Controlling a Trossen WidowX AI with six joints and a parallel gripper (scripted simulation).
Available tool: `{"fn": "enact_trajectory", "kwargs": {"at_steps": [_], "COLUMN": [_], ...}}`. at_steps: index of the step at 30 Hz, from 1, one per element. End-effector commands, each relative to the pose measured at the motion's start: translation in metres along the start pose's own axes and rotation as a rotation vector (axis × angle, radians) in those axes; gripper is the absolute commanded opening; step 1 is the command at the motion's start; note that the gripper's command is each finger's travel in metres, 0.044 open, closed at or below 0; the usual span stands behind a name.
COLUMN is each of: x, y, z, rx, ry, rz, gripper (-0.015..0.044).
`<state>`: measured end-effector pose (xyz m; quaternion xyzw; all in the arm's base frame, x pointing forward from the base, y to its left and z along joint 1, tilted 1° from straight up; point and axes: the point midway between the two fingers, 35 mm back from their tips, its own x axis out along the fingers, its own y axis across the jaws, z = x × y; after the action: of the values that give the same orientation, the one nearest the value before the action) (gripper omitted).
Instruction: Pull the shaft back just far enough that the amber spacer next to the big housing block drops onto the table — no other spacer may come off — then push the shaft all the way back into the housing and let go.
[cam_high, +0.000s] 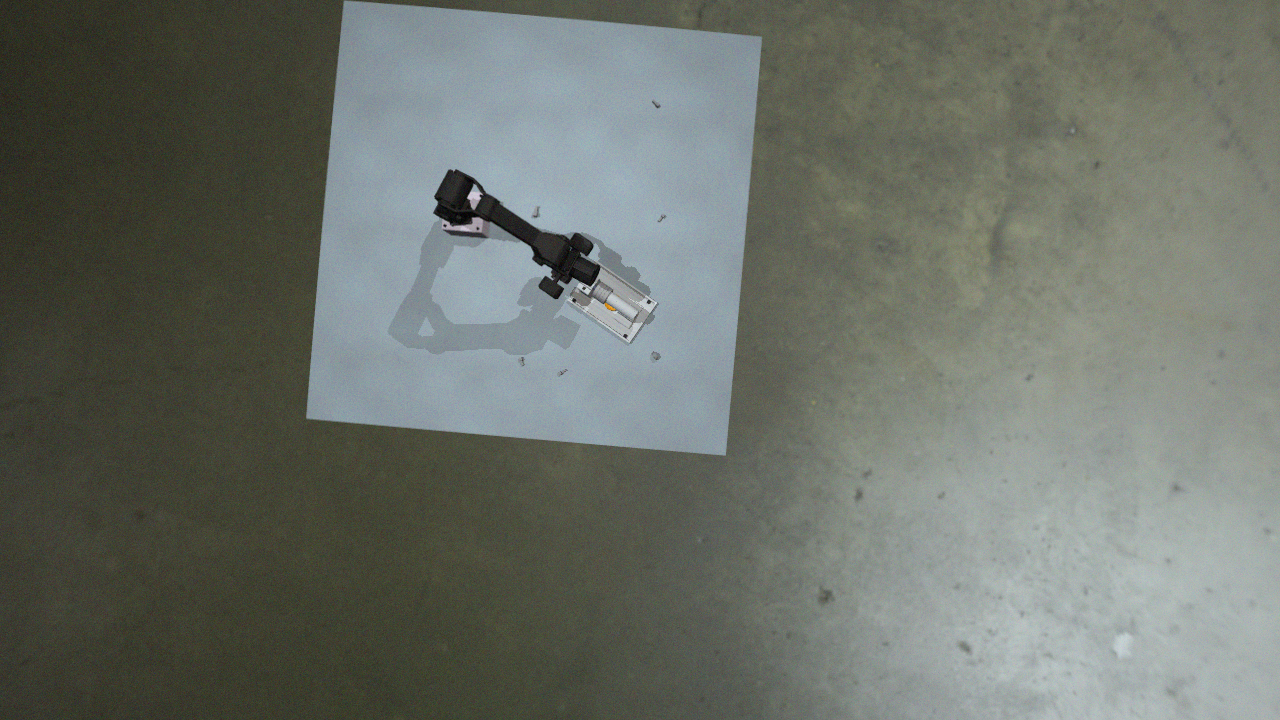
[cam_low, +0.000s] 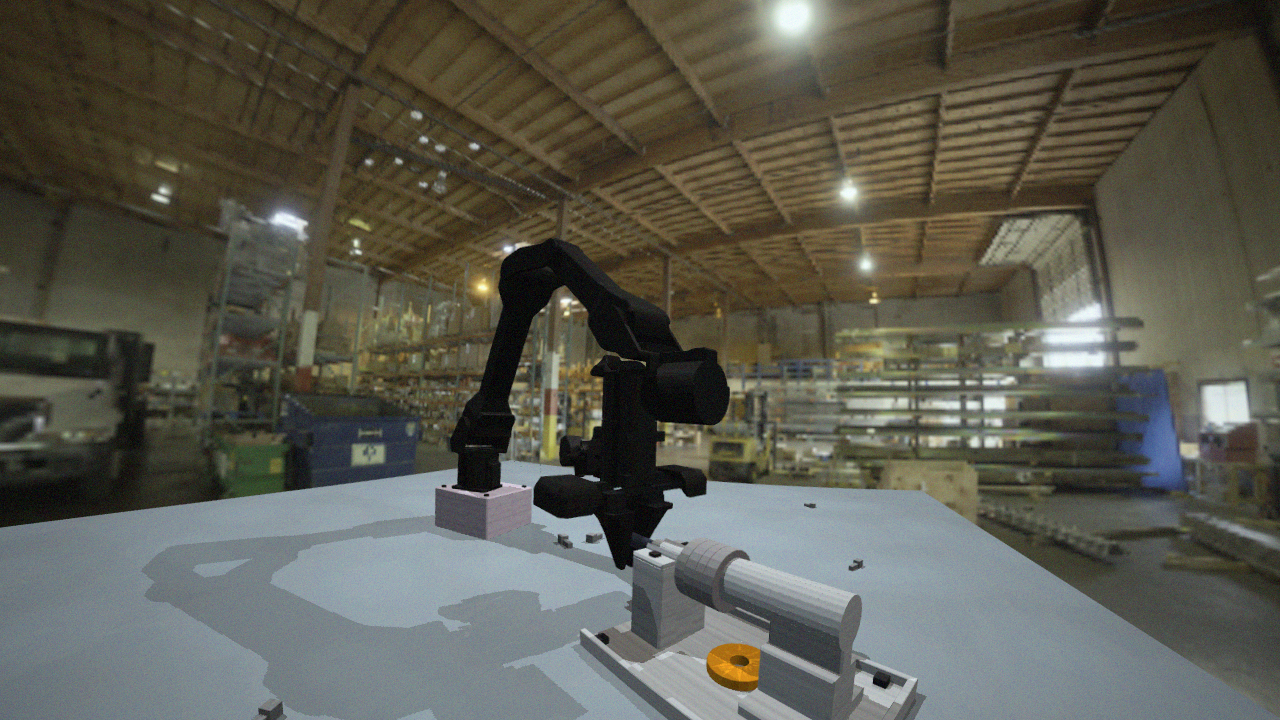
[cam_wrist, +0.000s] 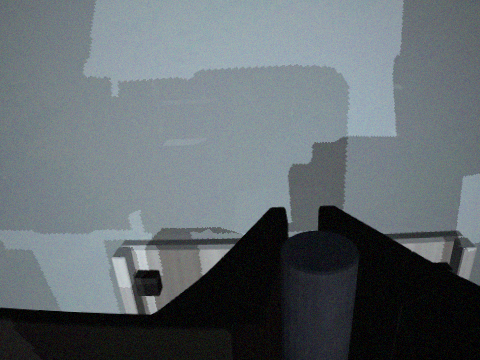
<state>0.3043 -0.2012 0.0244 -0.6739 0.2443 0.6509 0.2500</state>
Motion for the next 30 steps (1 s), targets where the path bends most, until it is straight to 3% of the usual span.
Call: {"fn": "enact_trajectory", "kwargs": {"at_steps": [1,30], "x": [0.001,0.0], "y": [0.001,0.001], "z": [-0.003,-0.014], "rx": [-0.001,-0.001], "ry": [0.002,0.003], "rz": [0.003,0.003], "gripper": [0.0,0.0]}}
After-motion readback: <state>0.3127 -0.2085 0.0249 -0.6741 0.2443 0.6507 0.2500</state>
